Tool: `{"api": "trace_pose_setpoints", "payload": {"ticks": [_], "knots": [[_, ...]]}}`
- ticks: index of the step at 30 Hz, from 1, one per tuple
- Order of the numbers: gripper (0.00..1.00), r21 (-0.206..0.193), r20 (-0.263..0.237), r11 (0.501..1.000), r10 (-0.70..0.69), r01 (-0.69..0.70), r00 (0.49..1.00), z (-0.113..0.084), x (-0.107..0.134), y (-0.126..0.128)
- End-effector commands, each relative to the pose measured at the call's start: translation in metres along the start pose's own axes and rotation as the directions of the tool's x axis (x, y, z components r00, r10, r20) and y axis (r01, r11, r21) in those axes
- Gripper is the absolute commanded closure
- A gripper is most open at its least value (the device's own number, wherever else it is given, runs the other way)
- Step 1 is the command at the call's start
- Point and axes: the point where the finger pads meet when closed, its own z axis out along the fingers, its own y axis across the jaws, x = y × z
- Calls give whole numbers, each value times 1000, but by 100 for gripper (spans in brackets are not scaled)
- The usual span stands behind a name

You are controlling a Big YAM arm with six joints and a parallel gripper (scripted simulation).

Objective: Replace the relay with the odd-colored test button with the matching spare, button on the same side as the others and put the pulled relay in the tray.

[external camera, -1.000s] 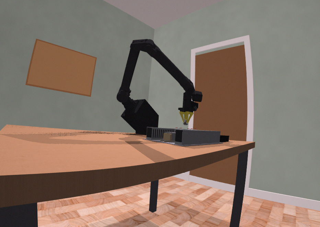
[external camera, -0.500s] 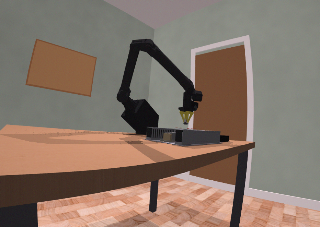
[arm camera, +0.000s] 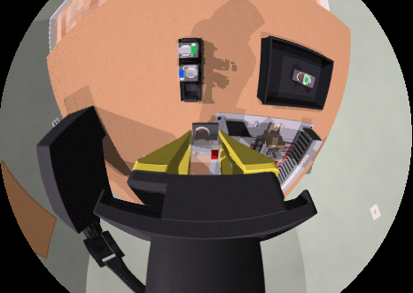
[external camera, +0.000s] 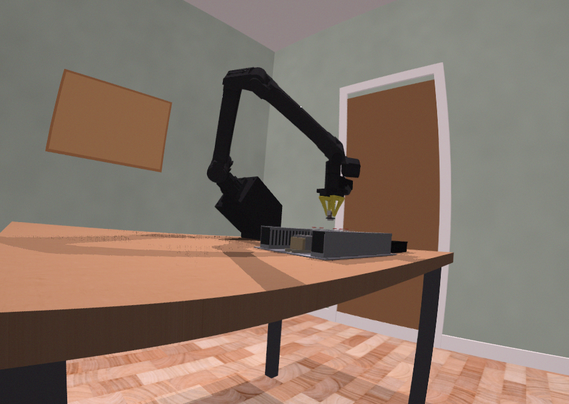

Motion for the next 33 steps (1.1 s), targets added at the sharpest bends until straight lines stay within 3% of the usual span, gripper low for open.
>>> {"api": "trace_pose_setpoints", "payload": {"ticks": [1,10,33], "knots": [[100,-6,15,1000,18,-18,1000,-3,18,-21],[100,-4,17,1000,25,-25,1000,-5,45,-45],[100,3,16,999,37,-37,999,-10,152,-129]]}}
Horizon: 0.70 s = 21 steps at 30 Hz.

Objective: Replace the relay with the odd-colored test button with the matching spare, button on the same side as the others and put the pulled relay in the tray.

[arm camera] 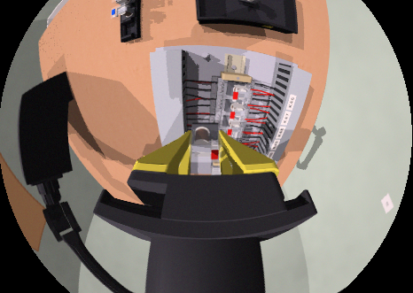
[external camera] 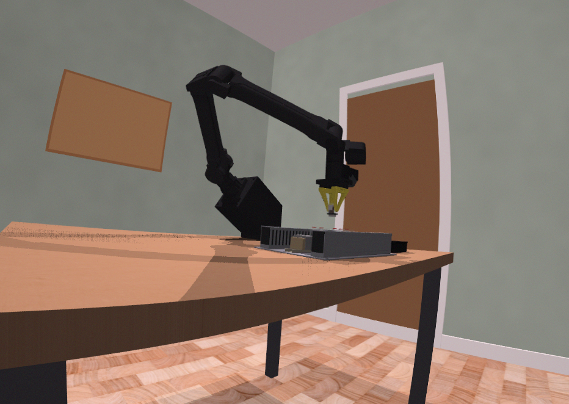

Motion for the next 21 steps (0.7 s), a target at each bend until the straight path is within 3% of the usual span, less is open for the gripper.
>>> {"api": "trace_pose_setpoints", "payload": {"ticks": [1,8,21], "knots": [[100,4,11,1000,16,-16,1000,-4,29,-28],[100,5,10,1000,17,-17,1000,-5,56,-48],[100,2,9,1000,13,-13,1000,-4,71,-60]]}}
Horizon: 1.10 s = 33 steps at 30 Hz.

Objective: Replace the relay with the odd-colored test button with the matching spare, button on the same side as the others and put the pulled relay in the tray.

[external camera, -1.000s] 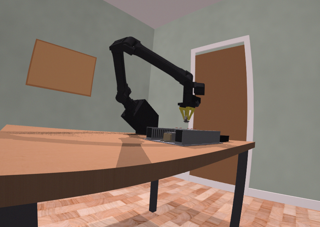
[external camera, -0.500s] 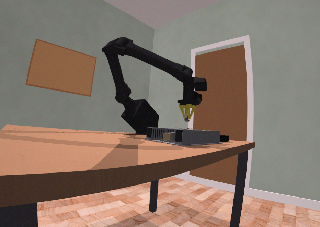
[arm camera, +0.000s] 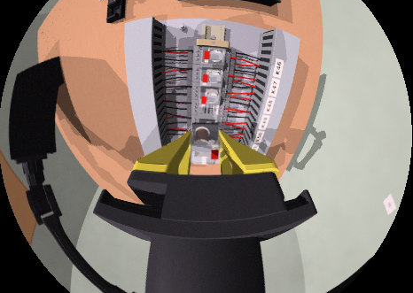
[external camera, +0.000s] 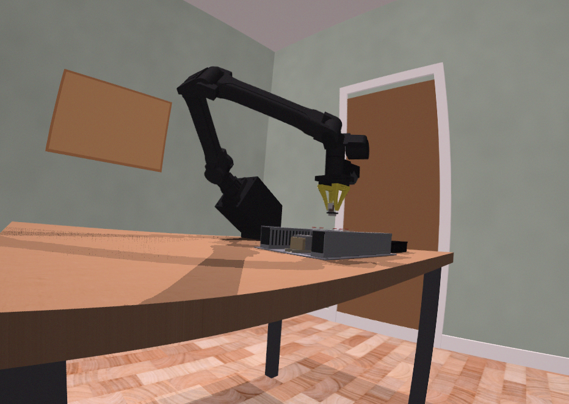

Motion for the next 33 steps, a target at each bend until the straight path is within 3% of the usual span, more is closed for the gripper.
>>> {"api": "trace_pose_setpoints", "payload": {"ticks": [1,33], "knots": [[100,11,9,999,38,-38,999,-5,21,-20],[100,-2,5,1000,26,-26,1000,1,16,-12]]}}
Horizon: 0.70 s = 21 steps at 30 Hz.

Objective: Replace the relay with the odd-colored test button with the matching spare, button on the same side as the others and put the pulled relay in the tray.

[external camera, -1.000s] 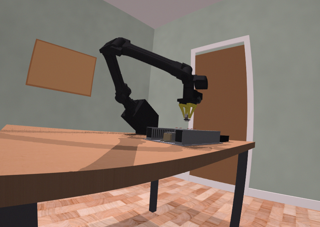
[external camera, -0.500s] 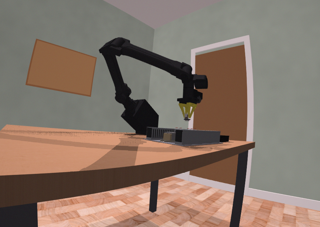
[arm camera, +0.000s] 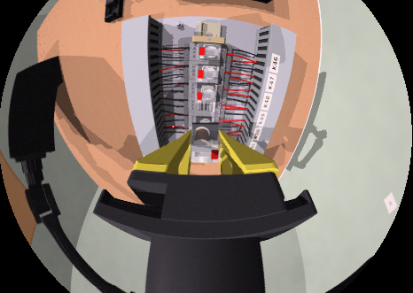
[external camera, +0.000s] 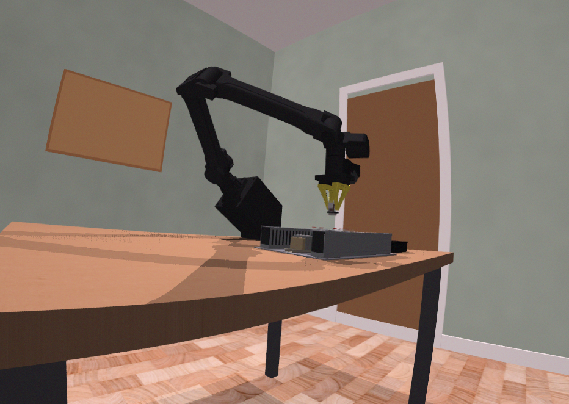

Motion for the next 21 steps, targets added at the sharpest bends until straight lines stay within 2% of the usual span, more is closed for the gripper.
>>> {"api": "trace_pose_setpoints", "payload": {"ticks": [1,21], "knots": [[100,-5,3,1000,22,-22,1000,2,10,-7],[100,1,4,1000,25,-25,1000,7,17,-4]]}}
